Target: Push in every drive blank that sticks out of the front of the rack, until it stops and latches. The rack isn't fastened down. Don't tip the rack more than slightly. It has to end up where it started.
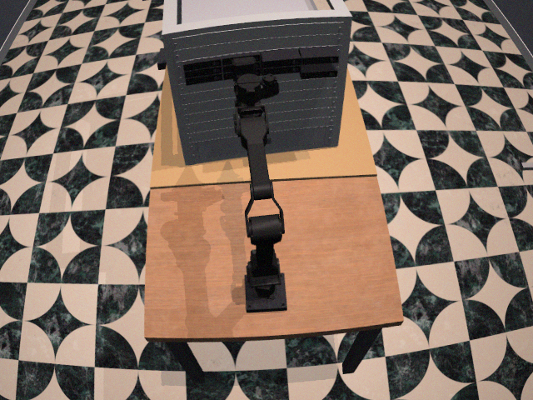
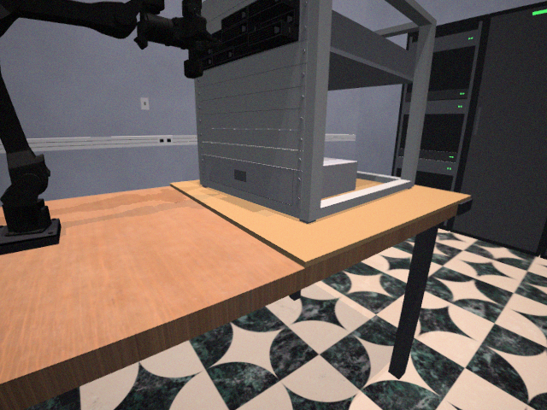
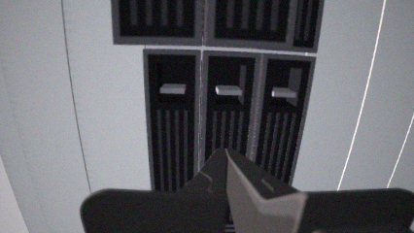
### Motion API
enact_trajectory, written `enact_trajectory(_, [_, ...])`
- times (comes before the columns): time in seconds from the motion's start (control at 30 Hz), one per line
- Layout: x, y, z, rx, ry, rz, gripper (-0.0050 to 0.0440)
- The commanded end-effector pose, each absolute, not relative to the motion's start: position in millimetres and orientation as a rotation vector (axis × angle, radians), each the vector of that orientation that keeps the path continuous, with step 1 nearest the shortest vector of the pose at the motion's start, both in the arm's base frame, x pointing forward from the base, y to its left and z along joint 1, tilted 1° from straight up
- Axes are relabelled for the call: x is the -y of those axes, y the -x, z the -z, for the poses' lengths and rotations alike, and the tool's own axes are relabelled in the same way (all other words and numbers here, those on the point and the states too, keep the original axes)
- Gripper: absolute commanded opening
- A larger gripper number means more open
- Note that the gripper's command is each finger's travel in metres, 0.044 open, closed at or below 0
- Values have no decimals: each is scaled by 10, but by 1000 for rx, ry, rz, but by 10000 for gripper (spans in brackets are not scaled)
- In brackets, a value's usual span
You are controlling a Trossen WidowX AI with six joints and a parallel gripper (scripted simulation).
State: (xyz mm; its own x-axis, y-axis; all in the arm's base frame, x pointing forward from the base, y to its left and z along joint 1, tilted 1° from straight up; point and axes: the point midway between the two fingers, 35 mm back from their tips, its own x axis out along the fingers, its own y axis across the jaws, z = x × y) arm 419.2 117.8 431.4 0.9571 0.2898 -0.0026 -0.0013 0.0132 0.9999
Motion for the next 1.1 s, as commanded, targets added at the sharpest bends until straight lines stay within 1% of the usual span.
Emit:
enact_trajectory(0.0, [-1182,-4187,-4402,-215,-1552,-244,-50])
enact_trajectory(1.07, [-1186,-4198,-4403,-215,-1552,-244,-50])
